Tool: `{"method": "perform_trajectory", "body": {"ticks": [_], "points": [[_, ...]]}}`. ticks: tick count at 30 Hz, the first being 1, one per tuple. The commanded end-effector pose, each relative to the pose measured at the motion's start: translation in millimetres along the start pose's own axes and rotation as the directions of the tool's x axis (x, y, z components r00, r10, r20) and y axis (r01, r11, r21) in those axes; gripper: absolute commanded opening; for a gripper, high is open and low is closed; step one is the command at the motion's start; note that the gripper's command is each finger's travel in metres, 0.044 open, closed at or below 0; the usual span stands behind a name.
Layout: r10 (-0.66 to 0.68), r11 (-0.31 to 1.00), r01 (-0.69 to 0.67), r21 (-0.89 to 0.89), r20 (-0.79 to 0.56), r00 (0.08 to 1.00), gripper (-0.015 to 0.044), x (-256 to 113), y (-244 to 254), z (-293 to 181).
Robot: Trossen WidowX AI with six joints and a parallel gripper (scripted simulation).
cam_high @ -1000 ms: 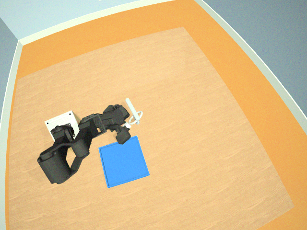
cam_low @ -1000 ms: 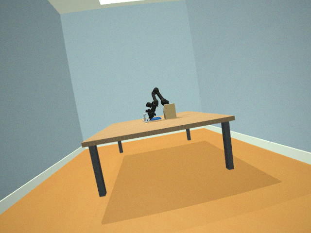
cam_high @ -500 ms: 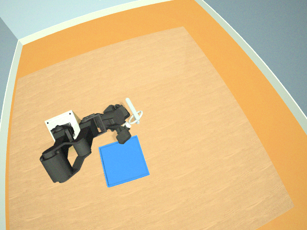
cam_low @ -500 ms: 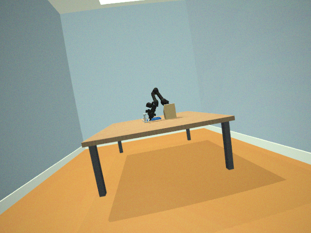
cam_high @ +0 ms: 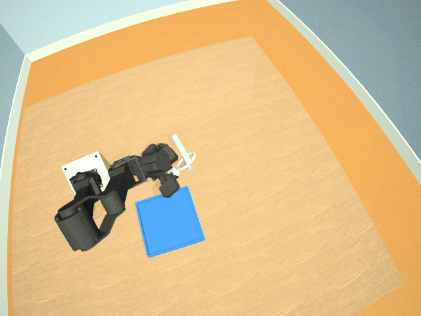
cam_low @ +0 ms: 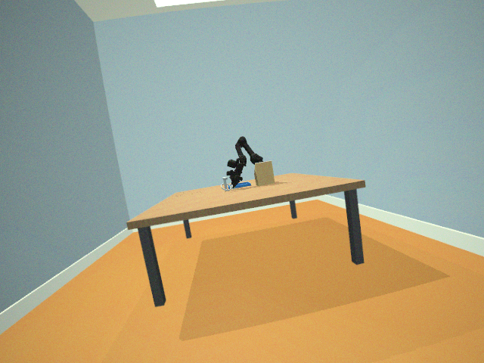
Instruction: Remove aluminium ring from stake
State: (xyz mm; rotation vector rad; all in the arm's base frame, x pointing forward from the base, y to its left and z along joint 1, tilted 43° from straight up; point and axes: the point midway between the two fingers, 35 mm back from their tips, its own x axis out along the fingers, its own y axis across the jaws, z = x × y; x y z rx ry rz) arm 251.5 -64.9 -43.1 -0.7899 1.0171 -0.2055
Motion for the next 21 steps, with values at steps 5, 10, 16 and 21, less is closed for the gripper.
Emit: {"method": "perform_trajectory", "body": {"ticks": [5, 10, 16, 21], "points": [[0.0, 1.0, 0.0, 0.001, -0.001, 1.0, 0.0, -4, 0, 3], [0.001, 1.0, -0.001, 0.0, -0.001, 1.0, 0.0, -10, 0, 7], [0.001, 1.0, -0.001, -0.001, -0.001, 1.0, 0.0, -17, 0, 12], [0.007, 1.0, -0.007, 0.001, -0.016, 1.0, 0.0, -17, 0, 13]]}}
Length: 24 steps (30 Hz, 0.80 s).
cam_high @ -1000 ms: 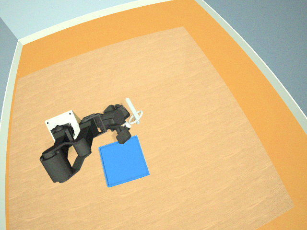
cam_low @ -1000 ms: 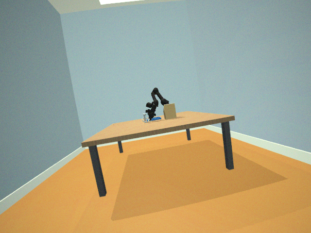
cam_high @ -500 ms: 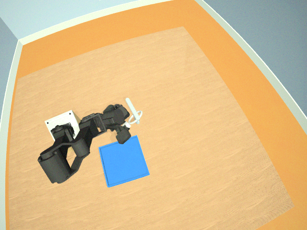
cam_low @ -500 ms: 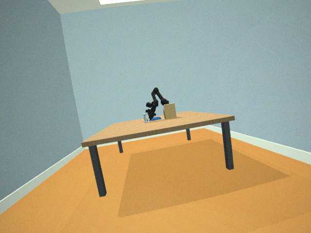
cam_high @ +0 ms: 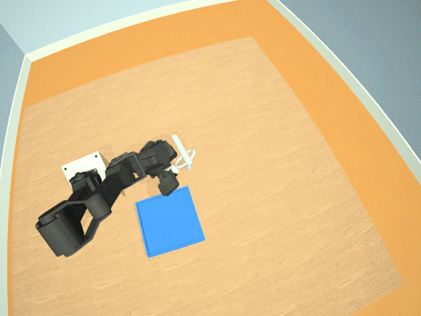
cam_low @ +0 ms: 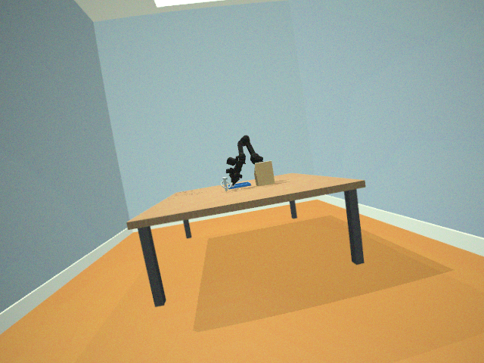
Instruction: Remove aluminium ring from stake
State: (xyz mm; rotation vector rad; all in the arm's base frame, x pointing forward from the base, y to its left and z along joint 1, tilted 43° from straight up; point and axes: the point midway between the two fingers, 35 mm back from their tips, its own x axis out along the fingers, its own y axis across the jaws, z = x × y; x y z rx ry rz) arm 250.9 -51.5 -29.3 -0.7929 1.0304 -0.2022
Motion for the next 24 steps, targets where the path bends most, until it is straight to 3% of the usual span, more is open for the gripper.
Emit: {"method": "perform_trajectory", "body": {"ticks": [1, 24], "points": [[0.005, 1.0, -0.004, 0.008, -0.011, 1.0, 0.0, -0.6, 0.2, 3.6], [0.051, 0.999, -0.048, 0.026, -0.149, 0.988, 0.0, -1.1, 1.2, 13.2]]}}
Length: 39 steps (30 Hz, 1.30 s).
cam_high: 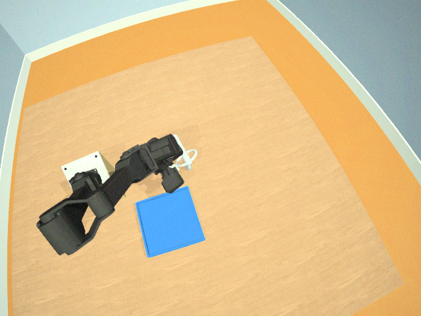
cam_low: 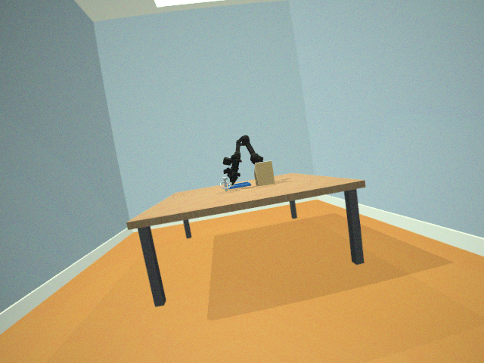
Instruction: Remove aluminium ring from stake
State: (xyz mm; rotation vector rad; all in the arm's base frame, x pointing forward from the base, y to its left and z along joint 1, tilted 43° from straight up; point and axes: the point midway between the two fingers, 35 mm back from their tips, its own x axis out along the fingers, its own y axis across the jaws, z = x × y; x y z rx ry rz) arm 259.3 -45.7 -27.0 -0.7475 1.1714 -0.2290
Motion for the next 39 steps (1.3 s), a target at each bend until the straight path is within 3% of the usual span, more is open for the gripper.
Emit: {"method": "perform_trajectory", "body": {"ticks": [1, 39], "points": [[0.007, 1.0, -0.007, 0.005, -0.02, 1.0, 0.0, -2, 0, 3], [0.024, 1.0, -0.02, 0.019, -0.235, 0.972, 0.0, -26, -12, 12]]}}
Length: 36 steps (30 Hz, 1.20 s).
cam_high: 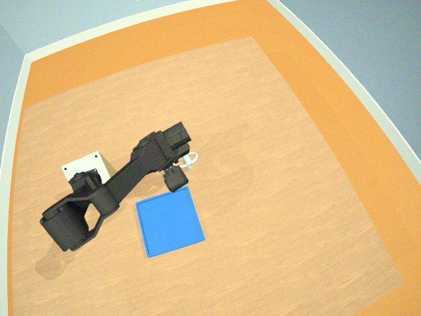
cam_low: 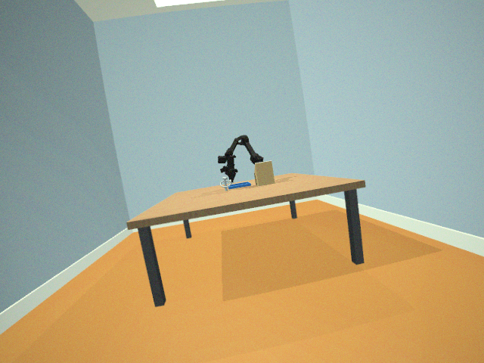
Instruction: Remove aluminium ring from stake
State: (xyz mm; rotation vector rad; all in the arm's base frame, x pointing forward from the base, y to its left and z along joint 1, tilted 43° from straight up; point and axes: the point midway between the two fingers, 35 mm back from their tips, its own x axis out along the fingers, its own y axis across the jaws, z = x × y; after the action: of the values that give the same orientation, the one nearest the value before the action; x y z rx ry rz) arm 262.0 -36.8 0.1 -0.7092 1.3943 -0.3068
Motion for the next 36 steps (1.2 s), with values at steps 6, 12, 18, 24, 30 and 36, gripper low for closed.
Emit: {"method": "perform_trajectory", "body": {"ticks": [6, 12, 18, 24, 30, 36], "points": [[0.03, 1.0, -0.029, 0.01, -0.008, 1.0, 0.0, -6, -6, 1], [0.061, 0.998, -0.061, 0.014, -0.006, 0.998, 0.0, -10, -11, 1], [0.09, 0.996, -0.09, 0.018, -0.004, 0.996, 0.0, -13, -15, 1], [0.096, 0.995, -0.096, 0.019, 0.006, 0.995, 0.0, -17, -18, 1], [0.076, 0.997, -0.076, 0.015, 0.008, 0.997, 0.0, -20, -20, 2], [0.047, 0.999, -0.048, 0.011, 0.007, 0.999, 0.0, -24, -21, 2]]}}
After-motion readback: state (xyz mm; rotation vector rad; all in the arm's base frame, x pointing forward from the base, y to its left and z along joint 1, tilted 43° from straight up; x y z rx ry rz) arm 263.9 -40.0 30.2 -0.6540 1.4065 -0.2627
